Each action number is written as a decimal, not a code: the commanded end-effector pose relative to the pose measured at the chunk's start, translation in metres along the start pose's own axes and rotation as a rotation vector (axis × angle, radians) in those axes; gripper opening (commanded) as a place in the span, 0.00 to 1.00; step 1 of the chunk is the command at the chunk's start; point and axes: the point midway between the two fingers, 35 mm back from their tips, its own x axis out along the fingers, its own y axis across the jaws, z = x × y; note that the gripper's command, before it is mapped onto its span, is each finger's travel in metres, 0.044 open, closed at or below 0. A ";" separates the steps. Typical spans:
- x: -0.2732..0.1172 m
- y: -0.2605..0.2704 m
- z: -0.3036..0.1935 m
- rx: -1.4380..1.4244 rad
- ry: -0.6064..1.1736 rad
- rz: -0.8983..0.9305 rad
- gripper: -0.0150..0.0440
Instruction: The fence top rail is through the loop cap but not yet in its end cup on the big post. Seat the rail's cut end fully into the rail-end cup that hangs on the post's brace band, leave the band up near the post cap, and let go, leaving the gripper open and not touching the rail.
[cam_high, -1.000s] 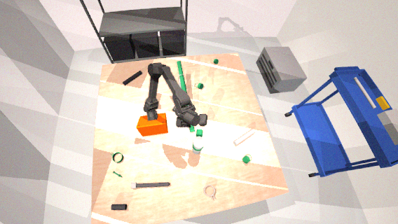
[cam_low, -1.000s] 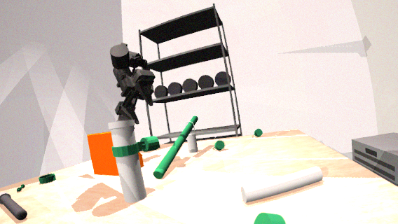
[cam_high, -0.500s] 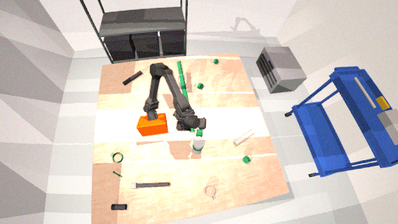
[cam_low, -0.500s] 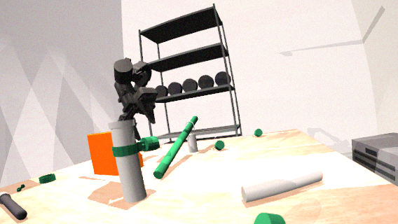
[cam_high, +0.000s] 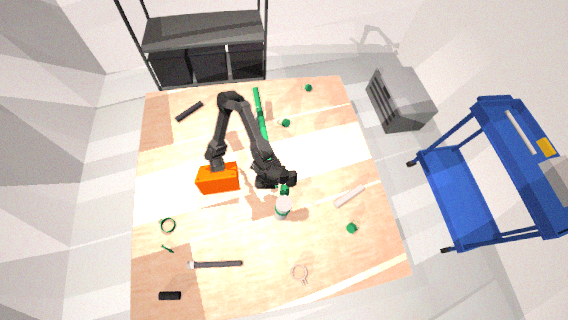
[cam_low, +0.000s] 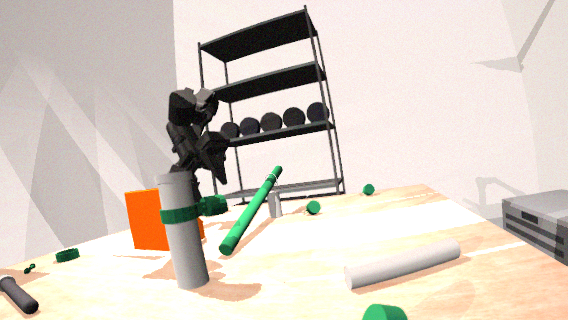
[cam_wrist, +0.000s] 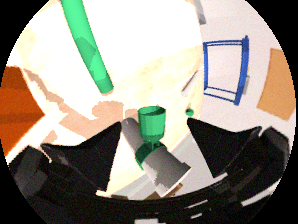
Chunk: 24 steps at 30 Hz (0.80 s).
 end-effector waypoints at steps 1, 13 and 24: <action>0.007 0.002 0.001 0.008 -0.005 0.003 1.00; 0.027 0.002 0.001 0.007 -0.006 0.002 1.00; 0.045 0.003 0.003 0.007 -0.009 0.001 1.00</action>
